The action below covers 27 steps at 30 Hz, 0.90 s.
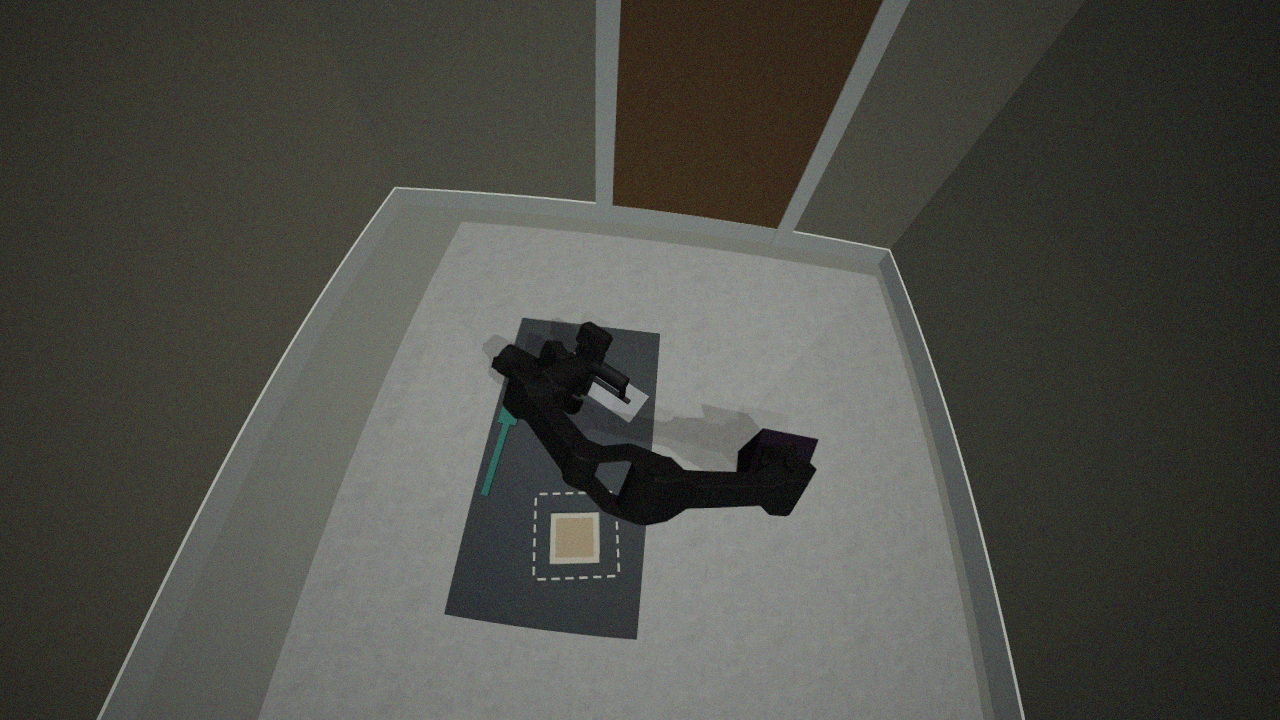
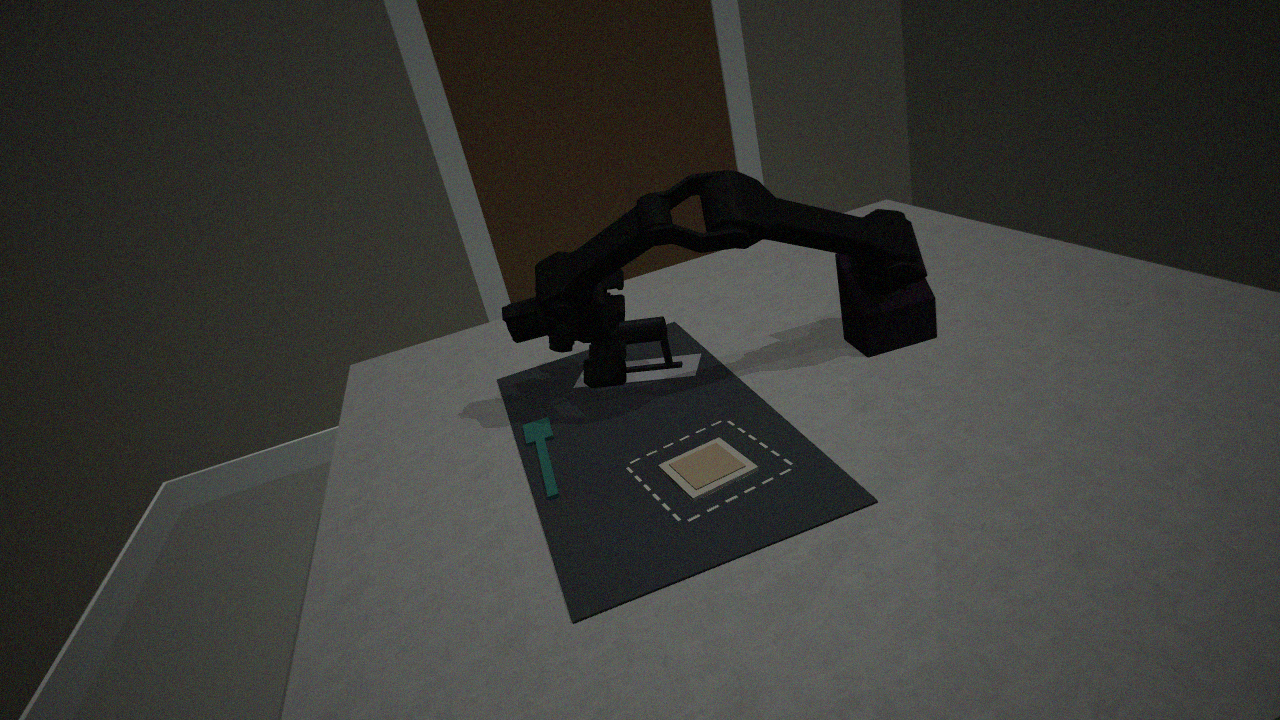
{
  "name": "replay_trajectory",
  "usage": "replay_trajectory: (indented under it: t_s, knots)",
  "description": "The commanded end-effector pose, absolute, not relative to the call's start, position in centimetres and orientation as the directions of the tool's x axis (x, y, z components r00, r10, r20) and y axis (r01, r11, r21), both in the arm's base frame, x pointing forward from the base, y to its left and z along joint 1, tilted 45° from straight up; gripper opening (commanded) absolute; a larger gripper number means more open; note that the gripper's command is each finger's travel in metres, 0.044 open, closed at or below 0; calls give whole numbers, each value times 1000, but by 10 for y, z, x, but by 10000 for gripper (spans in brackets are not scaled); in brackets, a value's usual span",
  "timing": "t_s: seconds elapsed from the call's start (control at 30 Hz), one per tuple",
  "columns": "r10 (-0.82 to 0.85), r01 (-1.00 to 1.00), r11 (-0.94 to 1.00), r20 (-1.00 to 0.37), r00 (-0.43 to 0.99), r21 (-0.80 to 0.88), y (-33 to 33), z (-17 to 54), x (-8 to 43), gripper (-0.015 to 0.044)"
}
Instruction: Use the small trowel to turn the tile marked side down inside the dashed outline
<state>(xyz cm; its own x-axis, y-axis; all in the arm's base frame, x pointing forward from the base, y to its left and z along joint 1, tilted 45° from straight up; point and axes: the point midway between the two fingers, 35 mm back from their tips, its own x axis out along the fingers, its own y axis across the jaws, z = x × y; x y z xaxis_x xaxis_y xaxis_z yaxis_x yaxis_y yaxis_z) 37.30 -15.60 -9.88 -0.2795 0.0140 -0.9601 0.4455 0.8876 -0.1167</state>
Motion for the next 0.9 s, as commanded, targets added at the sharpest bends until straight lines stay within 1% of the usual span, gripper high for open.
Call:
replay_trajectory:
  t_s: [0.0,0.3,0.33,0.63,0.87]
  knots:
    - [13,455,882,-959,-284,-122,-158,-102,371,53]
    - [13,455,882,-959,-284,-122,-158,-102,371,289]
    - [13,455,882,-959,-284,-122,-158,-102,371,300]
    - [13,454,882,-959,-284,-122,-158,-101,371,300]
    - [15,454,883,-959,-282,-120,-159,-71,382,300]
